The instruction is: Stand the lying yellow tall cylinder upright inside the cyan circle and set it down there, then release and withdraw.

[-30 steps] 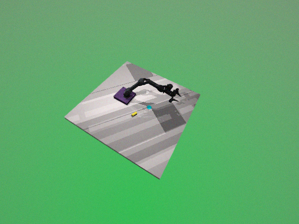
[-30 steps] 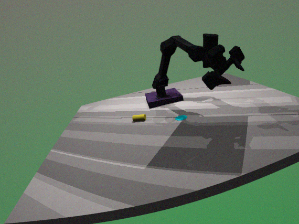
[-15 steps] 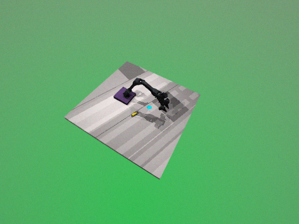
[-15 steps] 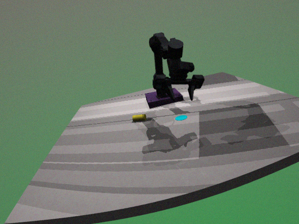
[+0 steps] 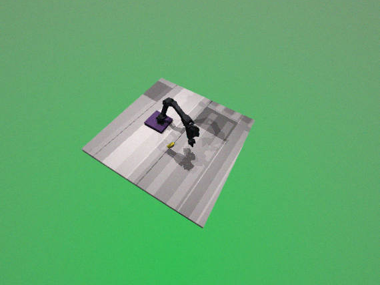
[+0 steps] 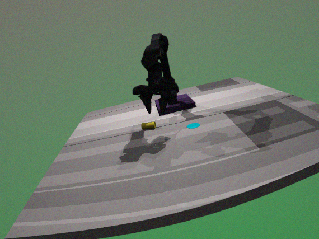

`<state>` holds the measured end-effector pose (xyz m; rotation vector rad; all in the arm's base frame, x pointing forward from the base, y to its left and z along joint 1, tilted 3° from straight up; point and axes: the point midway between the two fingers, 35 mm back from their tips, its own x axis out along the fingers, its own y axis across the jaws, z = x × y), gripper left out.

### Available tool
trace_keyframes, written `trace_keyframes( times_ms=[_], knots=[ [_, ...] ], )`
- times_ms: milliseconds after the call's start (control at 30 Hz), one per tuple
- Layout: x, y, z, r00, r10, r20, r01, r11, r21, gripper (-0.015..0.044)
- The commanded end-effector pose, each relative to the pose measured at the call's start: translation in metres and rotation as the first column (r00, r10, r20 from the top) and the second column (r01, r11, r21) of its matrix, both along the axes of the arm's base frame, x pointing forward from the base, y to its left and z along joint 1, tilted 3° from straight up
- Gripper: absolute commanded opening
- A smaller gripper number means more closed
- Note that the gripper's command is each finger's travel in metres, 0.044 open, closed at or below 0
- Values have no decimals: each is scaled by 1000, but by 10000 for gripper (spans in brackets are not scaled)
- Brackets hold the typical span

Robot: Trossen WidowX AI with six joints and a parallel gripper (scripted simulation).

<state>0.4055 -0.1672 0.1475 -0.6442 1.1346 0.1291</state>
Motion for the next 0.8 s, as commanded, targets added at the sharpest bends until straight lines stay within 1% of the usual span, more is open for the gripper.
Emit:
trace_keyframes(
  times_ms=[0, 200, 367, 433, 667, 767],
  knots=[
    [-57, -15, -8, 973, 156, -172, -159, 987, -1, 309],
    [-125, -20, -15, 877, 352, -327, -344, 935, 83, 309],
    [-178, -14, -16, 768, 515, -381, -477, 857, 197, 309],
    [-184, -12, -16, 751, 537, -383, -493, 843, 214, 309],
    [-184, -13, -18, 751, 537, -383, -493, 843, 214, 309],
    [-179, -15, -48, 751, 537, -383, -493, 843, 214, 309]
  ],
)
